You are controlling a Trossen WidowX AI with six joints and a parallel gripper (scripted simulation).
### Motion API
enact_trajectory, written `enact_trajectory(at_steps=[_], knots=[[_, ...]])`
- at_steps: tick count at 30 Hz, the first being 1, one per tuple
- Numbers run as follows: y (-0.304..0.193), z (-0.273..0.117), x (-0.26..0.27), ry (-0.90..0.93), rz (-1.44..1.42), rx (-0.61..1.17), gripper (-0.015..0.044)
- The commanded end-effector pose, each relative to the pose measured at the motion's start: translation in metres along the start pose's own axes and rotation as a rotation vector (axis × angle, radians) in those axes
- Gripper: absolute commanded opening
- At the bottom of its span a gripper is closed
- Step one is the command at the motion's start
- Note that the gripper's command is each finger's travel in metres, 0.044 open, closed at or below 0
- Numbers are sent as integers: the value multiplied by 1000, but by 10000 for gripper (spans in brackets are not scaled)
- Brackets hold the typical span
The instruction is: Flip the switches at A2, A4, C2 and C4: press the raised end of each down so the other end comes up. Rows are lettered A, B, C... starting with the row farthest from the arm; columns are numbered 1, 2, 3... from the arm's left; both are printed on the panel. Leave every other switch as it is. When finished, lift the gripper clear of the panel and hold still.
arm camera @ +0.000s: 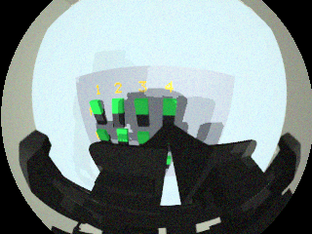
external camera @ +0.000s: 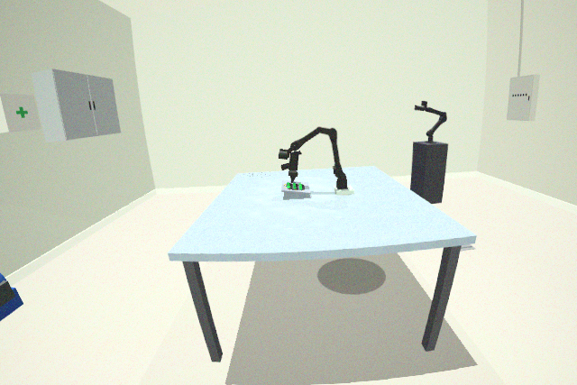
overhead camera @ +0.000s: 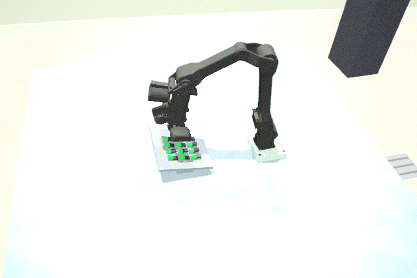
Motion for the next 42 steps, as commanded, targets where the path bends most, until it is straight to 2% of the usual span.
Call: enact_trajectory(at_steps=[1,3,8,15,19,24,42], knots=[[5,-36,0,-2,-2,-5,0],[5,-58,0,-1,-2,3,0],[3,-60,2,0,-2,5,0],[-67,-61,54,5,-1,12,0],[-75,-60,58,6,-1,12,0],[-78,-27,59,6,-1,-13,0],[-78,-5,59,6,-1,-14,0]])
Point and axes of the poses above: the point midway between the two fingers, 35 mm back from their tips, its own z axis out along the fingers, its own x axis across the jaws, y = z × x, the point moved 8 cm from there along -z, back along the fingers
